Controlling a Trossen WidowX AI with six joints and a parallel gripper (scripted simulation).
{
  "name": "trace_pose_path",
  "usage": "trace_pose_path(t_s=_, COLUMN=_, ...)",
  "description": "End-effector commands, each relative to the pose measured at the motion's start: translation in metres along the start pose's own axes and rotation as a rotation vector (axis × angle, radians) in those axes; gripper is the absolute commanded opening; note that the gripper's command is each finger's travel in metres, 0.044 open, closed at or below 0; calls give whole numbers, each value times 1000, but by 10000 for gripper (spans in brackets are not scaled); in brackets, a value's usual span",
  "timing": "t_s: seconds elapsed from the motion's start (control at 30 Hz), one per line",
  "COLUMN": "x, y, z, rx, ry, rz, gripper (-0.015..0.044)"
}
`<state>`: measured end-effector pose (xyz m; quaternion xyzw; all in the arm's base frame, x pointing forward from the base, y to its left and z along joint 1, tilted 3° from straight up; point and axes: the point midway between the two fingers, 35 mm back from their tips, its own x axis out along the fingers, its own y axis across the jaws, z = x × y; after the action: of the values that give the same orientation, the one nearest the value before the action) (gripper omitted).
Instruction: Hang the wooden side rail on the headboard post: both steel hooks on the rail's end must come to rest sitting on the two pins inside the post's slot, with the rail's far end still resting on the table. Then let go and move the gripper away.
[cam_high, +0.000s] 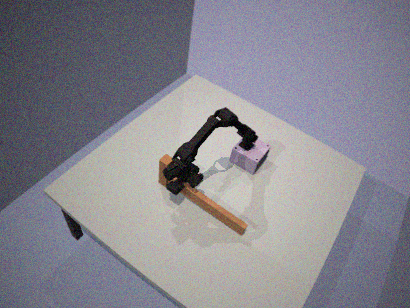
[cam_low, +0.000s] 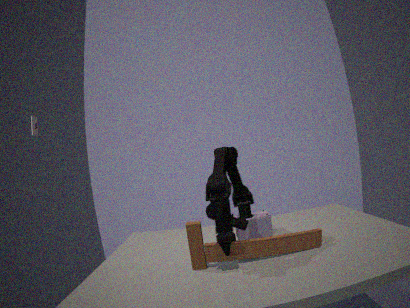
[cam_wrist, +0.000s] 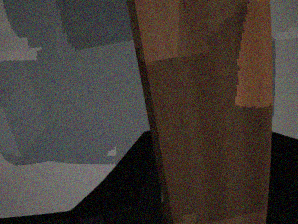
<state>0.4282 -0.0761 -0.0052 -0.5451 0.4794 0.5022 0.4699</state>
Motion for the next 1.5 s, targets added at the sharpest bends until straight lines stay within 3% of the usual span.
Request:
trace_pose_path(t_s=0.0, x=0, y=0, z=-1, rx=2, ry=5, rz=-1, gripper=0)
trace_pose_path(t_s=1.33, x=7, y=0, z=-1, rx=2, ry=5, rz=-1, gripper=0)
trace_pose_path(t_s=1.47, x=5, y=1, z=0, rx=0, ry=0, rz=2, gripper=105)
